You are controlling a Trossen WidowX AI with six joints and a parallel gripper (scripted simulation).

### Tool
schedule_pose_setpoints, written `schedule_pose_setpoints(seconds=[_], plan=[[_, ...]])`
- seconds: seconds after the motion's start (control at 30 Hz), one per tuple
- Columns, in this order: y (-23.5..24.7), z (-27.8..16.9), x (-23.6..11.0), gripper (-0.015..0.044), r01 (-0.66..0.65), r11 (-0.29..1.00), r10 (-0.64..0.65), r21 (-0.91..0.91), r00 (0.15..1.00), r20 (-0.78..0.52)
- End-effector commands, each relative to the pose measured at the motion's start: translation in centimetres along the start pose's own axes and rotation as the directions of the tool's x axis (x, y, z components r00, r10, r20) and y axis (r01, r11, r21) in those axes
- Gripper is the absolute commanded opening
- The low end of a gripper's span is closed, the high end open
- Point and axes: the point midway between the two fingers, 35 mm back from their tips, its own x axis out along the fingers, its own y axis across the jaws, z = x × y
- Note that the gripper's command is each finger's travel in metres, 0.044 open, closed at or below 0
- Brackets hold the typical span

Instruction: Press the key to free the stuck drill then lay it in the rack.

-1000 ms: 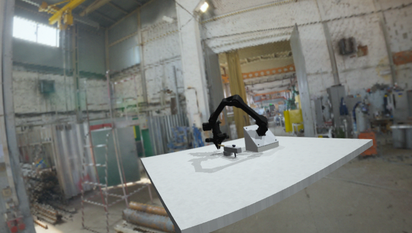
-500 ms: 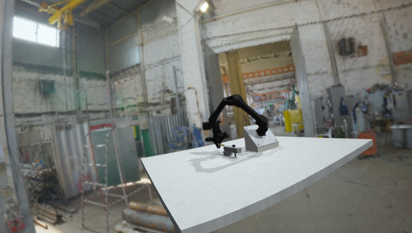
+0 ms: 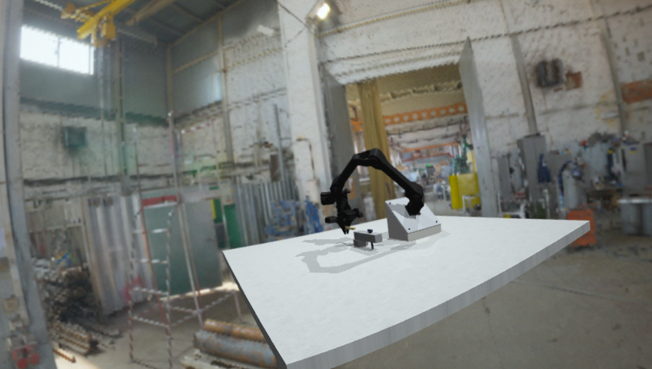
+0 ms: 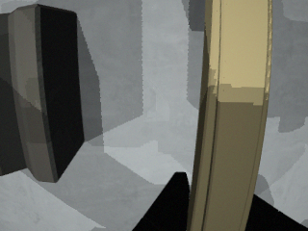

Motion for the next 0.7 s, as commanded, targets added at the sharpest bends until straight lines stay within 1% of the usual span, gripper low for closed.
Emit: schedule_pose_setpoints(seconds=[0.0, 0.67], plan=[[0.0, -0.08, -0.33, 0.0, 0.0, 1.0, 0.0, -0.004, 1.0, -0.005], [0.08, -0.04, -0.98, 0.0, 0.0, 1.0, 0.0, -0.004, 1.0, -0.006]])
